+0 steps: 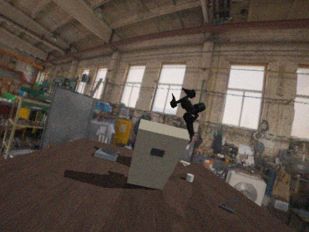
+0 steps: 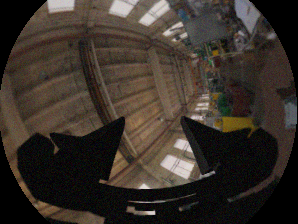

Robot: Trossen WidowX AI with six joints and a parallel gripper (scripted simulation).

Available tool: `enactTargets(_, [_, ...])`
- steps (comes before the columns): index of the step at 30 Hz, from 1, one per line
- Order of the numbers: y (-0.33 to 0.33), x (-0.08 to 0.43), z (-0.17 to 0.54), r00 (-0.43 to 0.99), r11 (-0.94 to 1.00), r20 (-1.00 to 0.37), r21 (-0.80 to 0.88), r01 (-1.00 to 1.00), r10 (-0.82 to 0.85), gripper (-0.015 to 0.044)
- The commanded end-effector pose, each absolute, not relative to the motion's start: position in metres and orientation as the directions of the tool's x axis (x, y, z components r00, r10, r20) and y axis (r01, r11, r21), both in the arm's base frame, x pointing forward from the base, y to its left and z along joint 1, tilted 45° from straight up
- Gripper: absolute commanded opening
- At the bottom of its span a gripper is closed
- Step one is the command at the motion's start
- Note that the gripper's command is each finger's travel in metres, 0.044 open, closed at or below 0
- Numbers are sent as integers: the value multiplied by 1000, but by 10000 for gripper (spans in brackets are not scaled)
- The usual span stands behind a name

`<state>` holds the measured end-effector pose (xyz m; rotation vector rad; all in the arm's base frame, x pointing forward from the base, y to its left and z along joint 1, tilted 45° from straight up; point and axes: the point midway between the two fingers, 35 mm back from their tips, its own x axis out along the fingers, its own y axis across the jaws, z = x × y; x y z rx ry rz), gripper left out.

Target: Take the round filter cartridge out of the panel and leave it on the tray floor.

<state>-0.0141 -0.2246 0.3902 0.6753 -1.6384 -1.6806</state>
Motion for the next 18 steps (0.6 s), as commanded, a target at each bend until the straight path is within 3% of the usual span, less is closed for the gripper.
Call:
enactTargets(1, [-227, -12, 390, -621, 18, 98, 991, 135, -777, 374])
enactTargets(5, [-262, 30, 377, -416, -138, 114, 837, 529, -902, 269])
enactTargets(10, [-299, 96, 337, -67, -57, 21, 330, 942, -998, 137])
enactTargets(12, [-305, 117, 319, 50, 44, -34, 137, 990, -998, 91])
enactTargets(18, [-309, 165, 272, 314, 359, -196, -271, 893, -929, 91])
